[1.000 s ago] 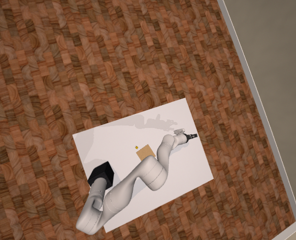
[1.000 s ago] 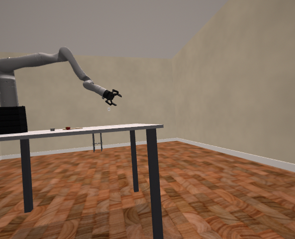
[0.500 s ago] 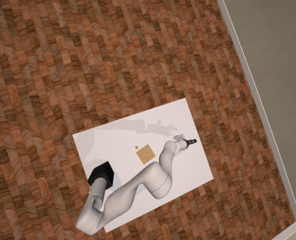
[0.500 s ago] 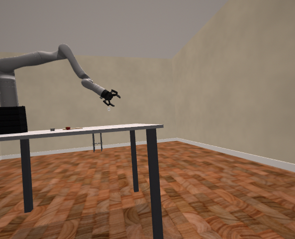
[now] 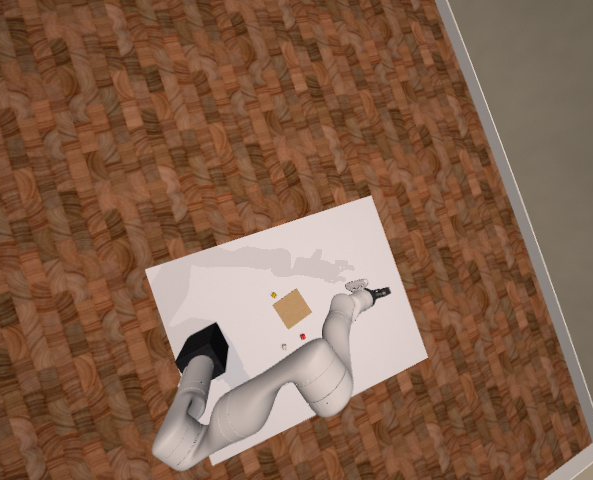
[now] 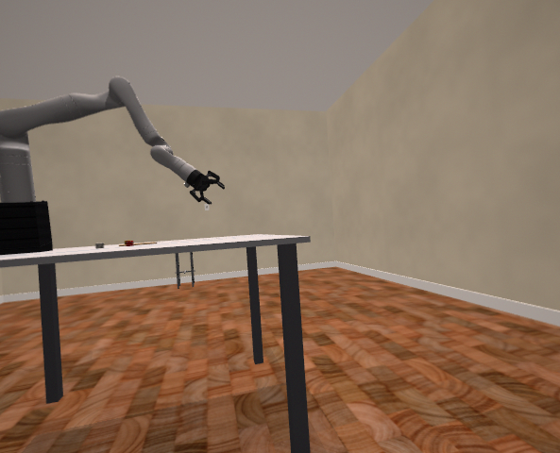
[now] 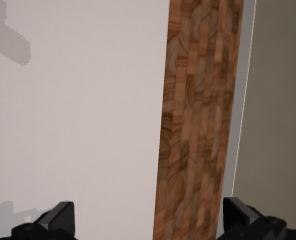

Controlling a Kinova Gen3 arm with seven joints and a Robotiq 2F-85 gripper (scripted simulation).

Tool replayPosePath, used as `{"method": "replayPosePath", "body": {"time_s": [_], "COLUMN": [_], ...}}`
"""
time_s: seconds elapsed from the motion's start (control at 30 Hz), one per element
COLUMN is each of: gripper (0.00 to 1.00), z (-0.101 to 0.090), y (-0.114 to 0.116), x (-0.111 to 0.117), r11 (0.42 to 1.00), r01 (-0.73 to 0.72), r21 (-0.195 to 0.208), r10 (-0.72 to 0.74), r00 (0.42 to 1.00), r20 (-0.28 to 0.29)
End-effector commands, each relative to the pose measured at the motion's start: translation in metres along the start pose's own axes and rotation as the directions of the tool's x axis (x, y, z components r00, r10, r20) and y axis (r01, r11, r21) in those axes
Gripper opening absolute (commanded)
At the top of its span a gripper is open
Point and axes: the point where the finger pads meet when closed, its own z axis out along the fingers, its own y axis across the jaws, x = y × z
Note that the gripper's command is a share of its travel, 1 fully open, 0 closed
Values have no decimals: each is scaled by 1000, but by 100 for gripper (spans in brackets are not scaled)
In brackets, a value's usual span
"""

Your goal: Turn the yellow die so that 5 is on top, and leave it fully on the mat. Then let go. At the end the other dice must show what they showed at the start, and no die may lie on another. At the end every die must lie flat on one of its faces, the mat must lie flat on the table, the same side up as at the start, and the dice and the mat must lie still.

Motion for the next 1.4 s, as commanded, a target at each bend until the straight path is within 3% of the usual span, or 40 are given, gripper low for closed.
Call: {"method": "replayPosePath", "body": {"time_s": [0.0,0.17,0.2,0.6,0.63,0.93,0.97,1.27,1.3,1.37], "gripper": [100,100,100,100,100,100,100,100,100,100], "z": [-1,-1,-4,-4,-9,-9,-15,-15,-23,-23], "y": [2,2,-15,-15,-33,-33,-52,-52,-71,-71], "x": [-12,-12,-31,-31,-50,-50,-68,-68,-85,-85], "r11": [1000,1000,999,999,996,996,991,991,984,984], "r01": [-12,-12,1,1,13,13,23,23,32,32], "r21": [0,0,43,43,87,87,132,132,176,176], "r10": [12,12,-1,-1,-13,-13,-22,-22,-29,-29], "r00": [1000,1000,1000,1000,1000,1000,1000,1000,999,999], "r20": [9,9,3,3,-4,-4,-13,-13,-22,-22]}}
